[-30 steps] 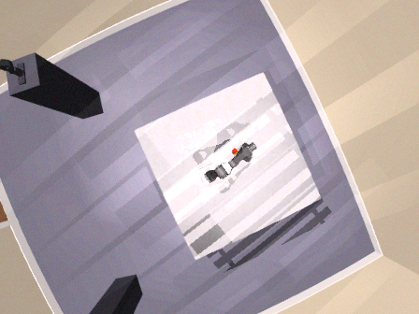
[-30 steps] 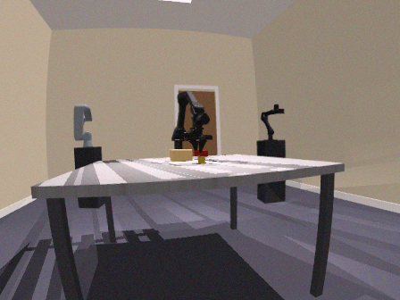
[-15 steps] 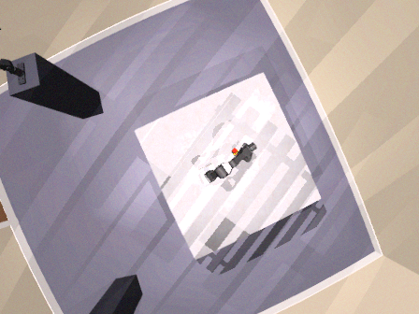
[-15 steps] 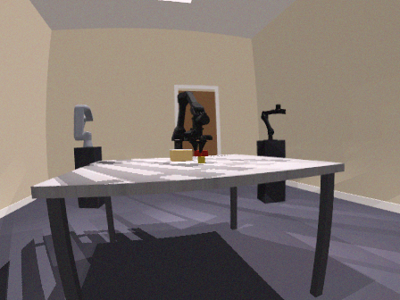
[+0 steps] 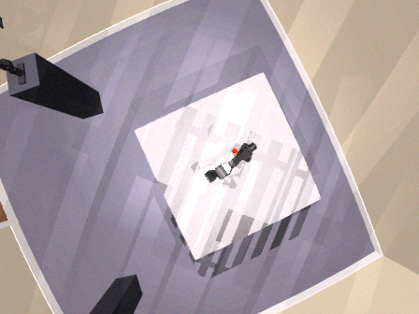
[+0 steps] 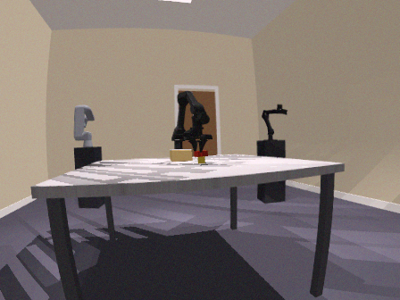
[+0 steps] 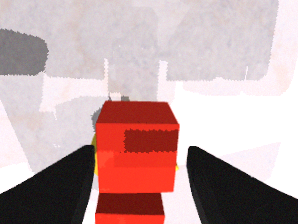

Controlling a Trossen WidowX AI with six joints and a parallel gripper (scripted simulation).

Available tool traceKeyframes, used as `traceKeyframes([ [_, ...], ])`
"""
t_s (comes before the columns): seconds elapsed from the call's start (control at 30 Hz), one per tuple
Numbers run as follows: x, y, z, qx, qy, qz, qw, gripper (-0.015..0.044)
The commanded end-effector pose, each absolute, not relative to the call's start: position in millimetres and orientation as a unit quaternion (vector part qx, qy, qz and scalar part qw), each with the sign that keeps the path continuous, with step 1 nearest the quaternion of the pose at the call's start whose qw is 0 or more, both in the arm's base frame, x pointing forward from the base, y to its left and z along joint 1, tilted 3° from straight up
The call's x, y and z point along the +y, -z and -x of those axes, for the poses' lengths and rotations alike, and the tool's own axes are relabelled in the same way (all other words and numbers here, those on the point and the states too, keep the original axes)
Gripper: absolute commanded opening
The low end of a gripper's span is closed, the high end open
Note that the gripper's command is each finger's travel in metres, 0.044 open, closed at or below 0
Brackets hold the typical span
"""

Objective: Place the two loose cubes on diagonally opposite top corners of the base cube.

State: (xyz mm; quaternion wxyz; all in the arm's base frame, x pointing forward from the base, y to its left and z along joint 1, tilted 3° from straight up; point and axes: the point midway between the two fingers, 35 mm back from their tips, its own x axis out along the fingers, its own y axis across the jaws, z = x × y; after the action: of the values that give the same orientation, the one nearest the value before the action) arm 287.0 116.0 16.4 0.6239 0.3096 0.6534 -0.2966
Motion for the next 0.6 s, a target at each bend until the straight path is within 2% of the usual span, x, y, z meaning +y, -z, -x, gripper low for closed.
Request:
traceKeyframes([
  [0.0,116.3,-24.4,-289.1,0.652,0.295,-0.311,0.626,0.0205],
  [0.57,114.9,-57.4,-290.0,0.652,0.295,-0.311,0.626,0.0205],
])
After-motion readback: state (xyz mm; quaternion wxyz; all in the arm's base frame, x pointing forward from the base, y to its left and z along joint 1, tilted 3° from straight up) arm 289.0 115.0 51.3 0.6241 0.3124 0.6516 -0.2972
